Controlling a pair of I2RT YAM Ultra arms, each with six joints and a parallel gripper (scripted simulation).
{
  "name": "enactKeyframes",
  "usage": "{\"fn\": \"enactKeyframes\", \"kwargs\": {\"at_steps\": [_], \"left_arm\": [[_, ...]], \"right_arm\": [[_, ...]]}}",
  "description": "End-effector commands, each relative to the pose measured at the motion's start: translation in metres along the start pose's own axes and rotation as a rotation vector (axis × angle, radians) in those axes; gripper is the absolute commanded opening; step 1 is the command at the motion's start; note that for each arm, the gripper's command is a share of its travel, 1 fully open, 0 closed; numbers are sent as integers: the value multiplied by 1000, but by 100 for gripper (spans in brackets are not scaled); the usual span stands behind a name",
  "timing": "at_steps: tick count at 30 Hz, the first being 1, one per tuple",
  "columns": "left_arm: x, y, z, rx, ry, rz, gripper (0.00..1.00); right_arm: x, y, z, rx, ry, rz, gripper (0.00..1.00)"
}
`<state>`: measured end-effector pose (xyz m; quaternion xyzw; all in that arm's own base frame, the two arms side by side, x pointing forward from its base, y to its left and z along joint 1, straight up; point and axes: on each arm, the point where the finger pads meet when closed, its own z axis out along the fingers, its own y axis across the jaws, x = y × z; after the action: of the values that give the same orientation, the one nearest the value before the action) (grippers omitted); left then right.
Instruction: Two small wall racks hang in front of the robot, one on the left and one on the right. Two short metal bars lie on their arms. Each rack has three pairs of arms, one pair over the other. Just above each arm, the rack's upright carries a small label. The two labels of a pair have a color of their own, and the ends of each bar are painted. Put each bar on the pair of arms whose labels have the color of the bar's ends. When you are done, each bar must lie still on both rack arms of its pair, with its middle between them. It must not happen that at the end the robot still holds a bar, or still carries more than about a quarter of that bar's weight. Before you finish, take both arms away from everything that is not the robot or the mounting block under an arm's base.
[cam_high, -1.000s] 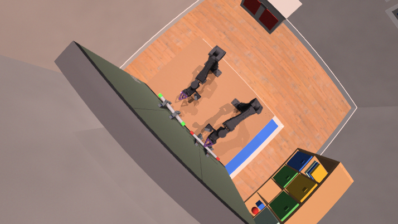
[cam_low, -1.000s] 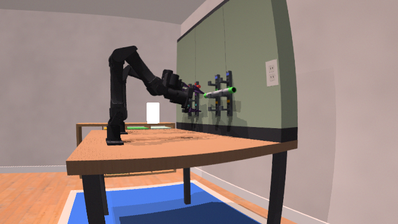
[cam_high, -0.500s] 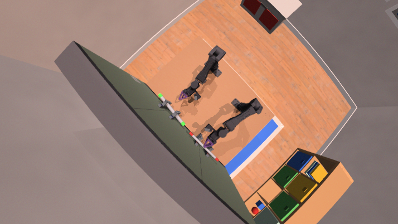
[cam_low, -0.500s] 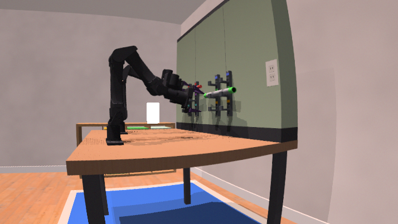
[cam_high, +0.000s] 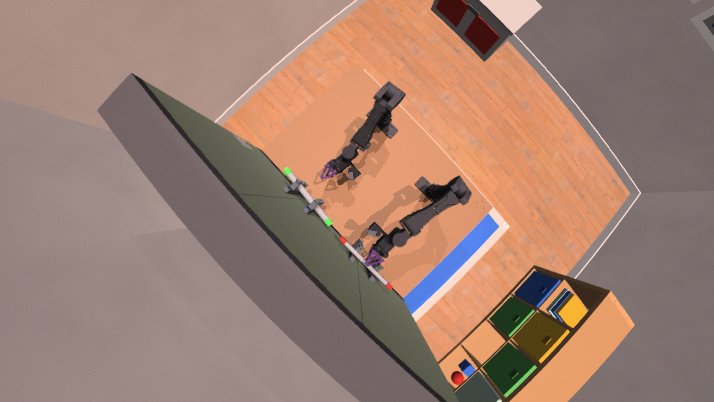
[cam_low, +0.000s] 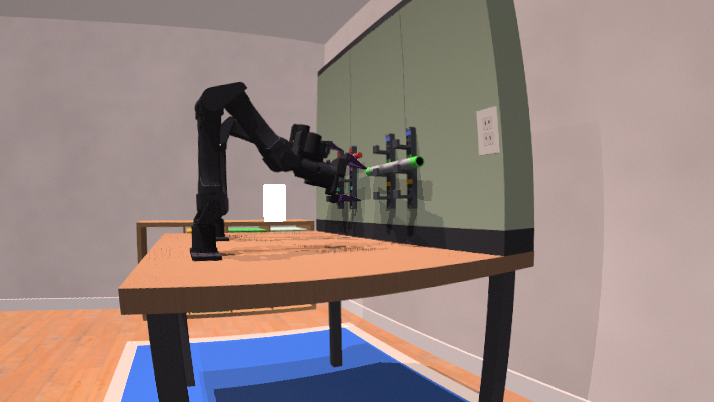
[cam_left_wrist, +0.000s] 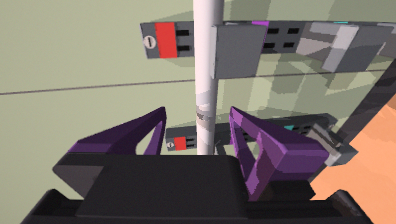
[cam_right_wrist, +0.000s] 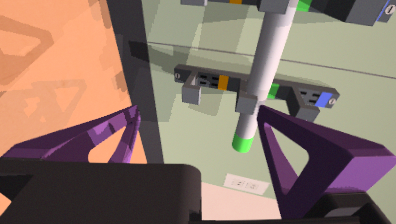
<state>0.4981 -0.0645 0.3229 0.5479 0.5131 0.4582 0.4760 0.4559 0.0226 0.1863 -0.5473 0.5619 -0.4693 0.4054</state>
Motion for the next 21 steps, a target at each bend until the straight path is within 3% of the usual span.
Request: {"fn": "enactKeyframes", "kwargs": {"at_steps": [1,17,21], "left_arm": [[-4,21,-4,-60,-7,-8,67],[-4,21,-4,-60,-7,-8,100],[-4,14,-5,-60,-6,-8,100]], "right_arm": [[-1,-17,-6,40,0,20,100],[0,-16,-6,37,1,19,100],[0,-15,-6,33,3,19,100]]}}
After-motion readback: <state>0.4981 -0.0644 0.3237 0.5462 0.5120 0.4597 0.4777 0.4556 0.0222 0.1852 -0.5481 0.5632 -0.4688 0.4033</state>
